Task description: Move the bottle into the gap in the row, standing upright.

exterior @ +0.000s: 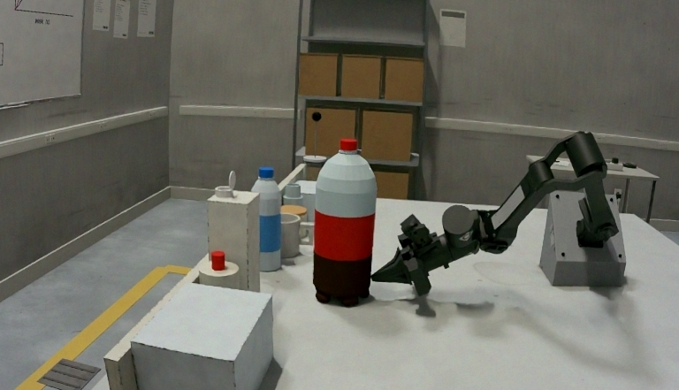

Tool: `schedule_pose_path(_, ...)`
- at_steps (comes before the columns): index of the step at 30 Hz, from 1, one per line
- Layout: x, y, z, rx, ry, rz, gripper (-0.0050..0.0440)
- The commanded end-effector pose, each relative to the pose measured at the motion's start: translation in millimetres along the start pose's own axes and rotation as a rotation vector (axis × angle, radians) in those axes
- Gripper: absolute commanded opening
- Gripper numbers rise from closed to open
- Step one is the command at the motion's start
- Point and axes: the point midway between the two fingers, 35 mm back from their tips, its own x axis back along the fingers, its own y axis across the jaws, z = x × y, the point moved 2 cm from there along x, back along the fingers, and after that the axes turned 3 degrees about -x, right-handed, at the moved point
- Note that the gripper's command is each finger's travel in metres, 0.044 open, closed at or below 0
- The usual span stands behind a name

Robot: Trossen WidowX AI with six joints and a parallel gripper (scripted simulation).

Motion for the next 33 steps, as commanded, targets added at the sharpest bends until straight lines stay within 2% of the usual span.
schedule_pose_path(1,-4.0,10.2,-4.8,0.001,-0.012,-0.025,-0.0050)
schedule_pose_path(25,-8.6,8.1,-6.5,0.001,-0.009,-0.021,-0.0050)
schedule_pose_path(33,-17.1,7.1,-11.3,0.003,-0.010,-0.021,-0.0050)
